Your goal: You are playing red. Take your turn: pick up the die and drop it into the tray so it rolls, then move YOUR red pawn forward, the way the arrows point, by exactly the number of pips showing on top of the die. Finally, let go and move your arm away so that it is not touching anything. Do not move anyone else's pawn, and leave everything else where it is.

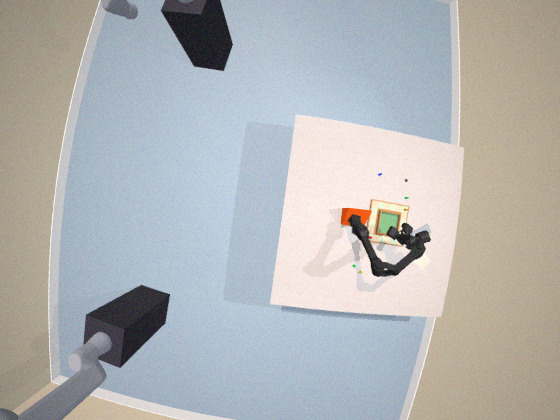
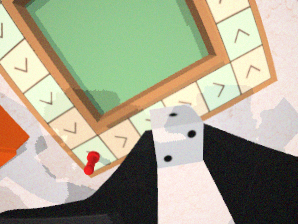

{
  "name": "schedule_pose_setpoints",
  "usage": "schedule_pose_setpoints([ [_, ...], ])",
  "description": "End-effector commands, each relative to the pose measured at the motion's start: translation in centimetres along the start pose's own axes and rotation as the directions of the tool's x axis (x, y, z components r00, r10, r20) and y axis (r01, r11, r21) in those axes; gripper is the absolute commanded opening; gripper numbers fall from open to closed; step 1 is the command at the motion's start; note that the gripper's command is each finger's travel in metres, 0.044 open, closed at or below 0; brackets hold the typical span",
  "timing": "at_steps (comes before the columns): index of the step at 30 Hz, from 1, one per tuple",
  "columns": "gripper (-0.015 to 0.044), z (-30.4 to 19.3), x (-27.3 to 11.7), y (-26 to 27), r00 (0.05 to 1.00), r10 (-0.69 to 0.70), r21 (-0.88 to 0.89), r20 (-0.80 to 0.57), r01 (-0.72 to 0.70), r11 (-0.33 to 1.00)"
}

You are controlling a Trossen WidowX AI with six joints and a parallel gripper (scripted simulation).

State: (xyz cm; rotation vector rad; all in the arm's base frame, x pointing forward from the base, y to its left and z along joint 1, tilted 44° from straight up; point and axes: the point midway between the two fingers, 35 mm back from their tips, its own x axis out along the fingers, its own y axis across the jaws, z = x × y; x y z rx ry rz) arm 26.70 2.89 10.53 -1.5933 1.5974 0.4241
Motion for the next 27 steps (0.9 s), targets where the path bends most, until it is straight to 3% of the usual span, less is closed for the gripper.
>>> schedule_pose_setpoints([
  [1,0.0,2.2,0.7,0.8,1.0,0.008,-0.123,-0.004,-0.009,0.992],
  [10,0.0,6.9,2.1,2.8,1.0,0.003,-0.381,-0.012,-0.008,0.924],
  [16,0.0,7.2,2.2,3.0,1.0,0.007,-0.399,-0.009,-0.011,0.917],
  [27,0.0,7.0,3.3,3.9,0.943,0.23,-0.413,0.24,-0.115,0.904],
])
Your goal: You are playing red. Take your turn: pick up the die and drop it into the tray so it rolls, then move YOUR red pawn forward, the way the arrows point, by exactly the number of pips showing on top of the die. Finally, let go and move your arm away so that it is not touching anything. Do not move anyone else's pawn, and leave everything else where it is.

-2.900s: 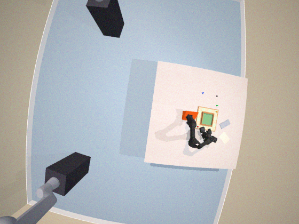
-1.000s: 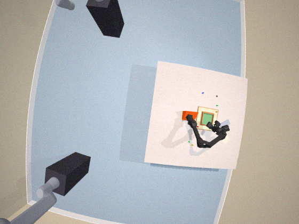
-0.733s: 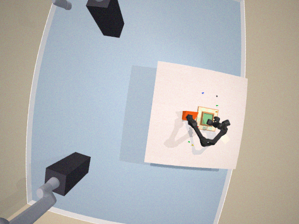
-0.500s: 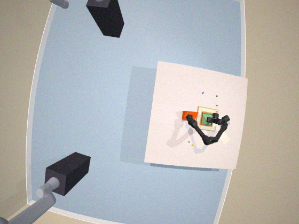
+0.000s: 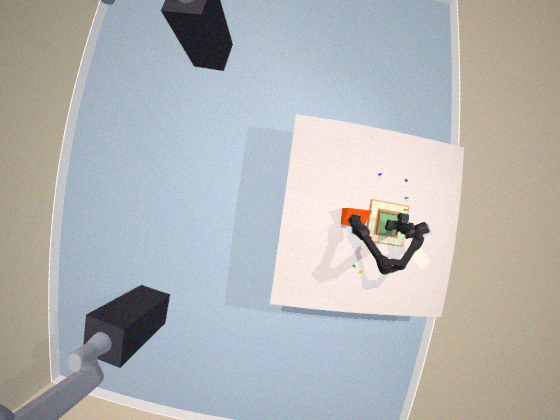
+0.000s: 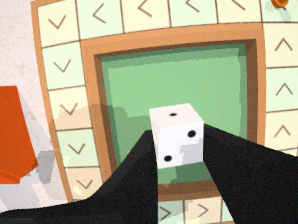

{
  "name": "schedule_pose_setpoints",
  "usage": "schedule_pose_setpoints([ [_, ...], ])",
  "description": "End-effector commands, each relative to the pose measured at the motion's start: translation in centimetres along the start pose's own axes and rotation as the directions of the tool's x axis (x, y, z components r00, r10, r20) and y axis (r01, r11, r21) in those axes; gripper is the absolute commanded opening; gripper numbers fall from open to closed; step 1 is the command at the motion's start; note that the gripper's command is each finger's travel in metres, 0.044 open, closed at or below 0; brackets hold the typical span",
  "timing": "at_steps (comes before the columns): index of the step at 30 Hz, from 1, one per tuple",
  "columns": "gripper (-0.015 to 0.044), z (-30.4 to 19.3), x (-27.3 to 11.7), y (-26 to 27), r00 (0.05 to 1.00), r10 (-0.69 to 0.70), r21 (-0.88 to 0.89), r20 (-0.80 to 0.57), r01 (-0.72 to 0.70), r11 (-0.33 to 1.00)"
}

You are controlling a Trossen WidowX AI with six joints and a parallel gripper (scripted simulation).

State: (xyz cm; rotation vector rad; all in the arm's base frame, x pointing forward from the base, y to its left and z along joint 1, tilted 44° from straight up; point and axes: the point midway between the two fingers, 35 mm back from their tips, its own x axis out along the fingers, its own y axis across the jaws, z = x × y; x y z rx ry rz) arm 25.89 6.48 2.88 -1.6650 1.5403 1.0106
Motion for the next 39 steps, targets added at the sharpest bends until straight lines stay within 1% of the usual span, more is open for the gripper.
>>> schedule_pose_setpoints([
  [1,0.0,0.0,0.3,0.3,0.992,0.021,-0.006,0.122,-0.02,1.0],
  [8,0.0,0.1,0.5,0.4,0.939,0.013,-0.018,0.344,-0.007,1.0],
  [16,0.0,0.1,0.6,0.4,0.828,-0.06,-0.014,0.557,0.082,0.997],
  [20,0.0,0.0,0.3,0.3,0.817,-0.069,-0.012,0.572,0.092,0.996],
  [24,0.0,-1.2,-3.2,-0.3,0.817,-0.069,-0.012,0.573,0.093,0.996],
  [26,0.0,-1.6,-4.3,-0.4,0.817,-0.069,-0.012,0.573,0.093,0.996],
  [39,0.0,-1.7,-4.1,-0.3,0.82,-0.07,-0.015,0.569,0.095,0.995],
])
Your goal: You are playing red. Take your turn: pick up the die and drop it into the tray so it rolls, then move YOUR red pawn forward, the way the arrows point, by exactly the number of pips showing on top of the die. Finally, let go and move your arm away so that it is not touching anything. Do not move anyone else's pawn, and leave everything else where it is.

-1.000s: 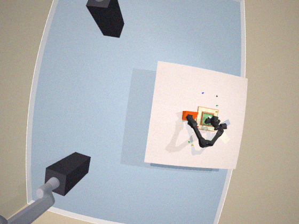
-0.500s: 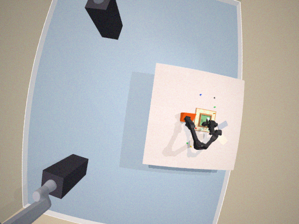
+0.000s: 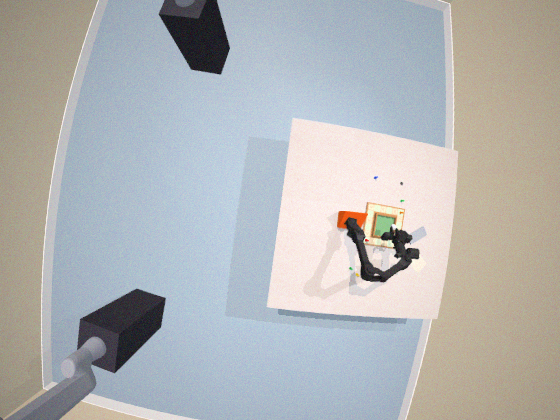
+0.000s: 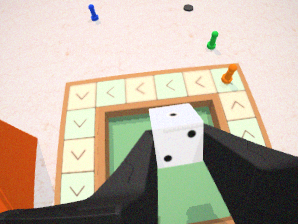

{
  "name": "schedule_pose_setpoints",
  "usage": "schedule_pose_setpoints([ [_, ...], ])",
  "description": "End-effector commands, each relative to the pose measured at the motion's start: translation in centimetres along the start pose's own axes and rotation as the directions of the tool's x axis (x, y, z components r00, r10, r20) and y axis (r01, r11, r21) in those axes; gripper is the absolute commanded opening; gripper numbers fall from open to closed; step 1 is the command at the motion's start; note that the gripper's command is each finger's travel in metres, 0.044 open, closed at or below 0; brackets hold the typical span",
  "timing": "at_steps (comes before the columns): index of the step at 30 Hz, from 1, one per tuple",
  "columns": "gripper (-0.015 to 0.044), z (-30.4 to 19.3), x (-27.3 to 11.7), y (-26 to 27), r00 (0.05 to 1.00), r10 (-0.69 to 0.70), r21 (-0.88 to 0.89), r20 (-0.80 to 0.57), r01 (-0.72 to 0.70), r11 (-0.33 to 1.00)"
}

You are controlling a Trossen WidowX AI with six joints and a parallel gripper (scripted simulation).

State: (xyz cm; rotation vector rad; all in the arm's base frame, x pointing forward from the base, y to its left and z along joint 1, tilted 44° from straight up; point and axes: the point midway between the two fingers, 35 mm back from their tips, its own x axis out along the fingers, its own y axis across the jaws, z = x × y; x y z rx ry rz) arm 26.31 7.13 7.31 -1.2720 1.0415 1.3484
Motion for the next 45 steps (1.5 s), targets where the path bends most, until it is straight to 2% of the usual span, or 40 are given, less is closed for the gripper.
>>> schedule_pose_setpoints([
  [1,0.0,0.0,0.0,0.0,1.0,0.001,0.0,0.0,-0.001,1.0],
  [7,0.0,0.0,0.0,0.0,1.0,0.001,0.0,0.0,-0.001,1.0],
  [15,0.021,0.0,0.0,0.0,1.0,0.001,0.0,0.0,-0.001,1.0],
  [19,0.0315,2.8,-2.4,0.0,1.0,0.001,0.004,0.006,-0.001,1.0],
  [24,0.044,3.0,-2.4,0.0,1.0,0.008,0.008,-0.01,-0.008,1.0],
  [26,0.044,2.4,-1.0,0.3,0.988,0.056,0.036,-0.142,-0.051,0.998],
  [28,0.044,1.6,0.7,0.6,0.931,0.096,0.066,-0.351,-0.078,0.995],
  [31,0.044,0.9,2.2,0.4,0.768,0.063,0.049,-0.637,-0.041,0.998],
  [33,0.044,0.8,2.5,0.1,0.677,0.012,0.01,-0.736,-0.006,1.0],
  [37,0.044,0.9,2.6,0.0,0.665,0.004,0.004,-0.746,-0.001,1.0],
  [38,0.044,1.1,2.7,0.4,0.724,0.039,0.02,-0.689,-0.034,0.999],
  [39,0.044,1.1,2.7,0.4,0.724,0.039,0.02,-0.689,-0.034,0.999],
  [40,0.0414,1.1,2.6,0.5,0.723,0.038,0.032,-0.689,-0.022,0.999],
  [43,0.0335,-0.2,1.3,1.6,0.718,0.033,0.205,-0.696,0.154,0.967],
  [45,0.0282,-1.3,0.3,2.7,0.712,0.029,0.343,-0.702,0.302,0.89],
])
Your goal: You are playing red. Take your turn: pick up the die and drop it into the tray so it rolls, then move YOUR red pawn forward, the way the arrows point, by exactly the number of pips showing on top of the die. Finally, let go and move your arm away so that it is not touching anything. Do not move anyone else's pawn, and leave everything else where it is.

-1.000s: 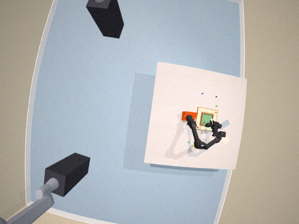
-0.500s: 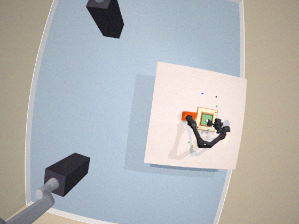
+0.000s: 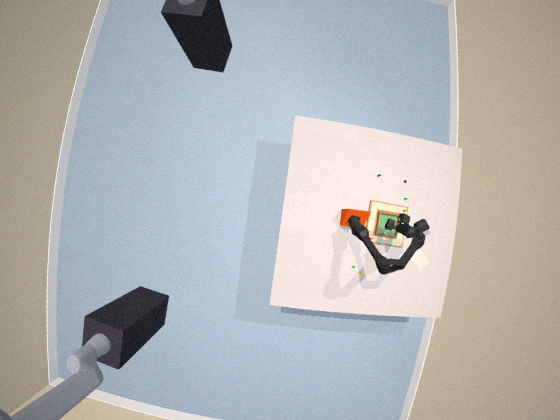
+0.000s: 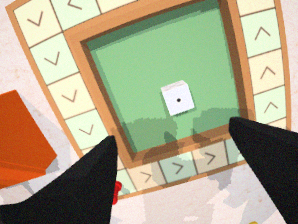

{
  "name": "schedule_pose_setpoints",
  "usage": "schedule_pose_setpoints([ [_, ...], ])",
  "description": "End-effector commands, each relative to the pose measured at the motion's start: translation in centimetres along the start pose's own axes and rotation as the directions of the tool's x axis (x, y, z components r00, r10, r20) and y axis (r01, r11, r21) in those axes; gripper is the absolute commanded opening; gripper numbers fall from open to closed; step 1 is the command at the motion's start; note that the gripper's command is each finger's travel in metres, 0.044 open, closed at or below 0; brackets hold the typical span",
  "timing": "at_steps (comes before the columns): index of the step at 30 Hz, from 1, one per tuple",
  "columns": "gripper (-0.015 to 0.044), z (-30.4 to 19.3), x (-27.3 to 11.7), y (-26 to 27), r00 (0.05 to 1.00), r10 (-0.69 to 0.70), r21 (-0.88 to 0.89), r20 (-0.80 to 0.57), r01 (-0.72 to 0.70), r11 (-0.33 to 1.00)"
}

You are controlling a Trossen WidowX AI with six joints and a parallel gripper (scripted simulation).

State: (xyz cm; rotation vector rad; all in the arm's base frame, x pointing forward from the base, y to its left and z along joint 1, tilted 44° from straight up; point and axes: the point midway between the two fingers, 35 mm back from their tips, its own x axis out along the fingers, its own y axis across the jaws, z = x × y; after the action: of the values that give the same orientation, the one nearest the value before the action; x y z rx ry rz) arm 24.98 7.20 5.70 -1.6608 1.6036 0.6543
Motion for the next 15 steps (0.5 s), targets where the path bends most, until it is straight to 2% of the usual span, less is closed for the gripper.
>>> schedule_pose_setpoints([
  [1,0.0256,-3.0,0.2,1.2,1.0,-0.01,0.345,-0.016,0.015,0.939],
  [3,0.0204,-4.6,0.4,2.0,1.0,-0.015,0.538,-0.024,0.026,0.842],
  [8,0.02,-8.1,1.1,4.4,0.999,-0.028,0.894,-0.045,0.053,0.444],
  [13,0.02,-11.0,2.2,7.1,0.997,-0.039,0.994,-0.069,0.066,-0.082],
  [15,0.02,-12.0,2.5,7.4,0.996,-0.042,0.973,-0.076,0.064,-0.221],
])
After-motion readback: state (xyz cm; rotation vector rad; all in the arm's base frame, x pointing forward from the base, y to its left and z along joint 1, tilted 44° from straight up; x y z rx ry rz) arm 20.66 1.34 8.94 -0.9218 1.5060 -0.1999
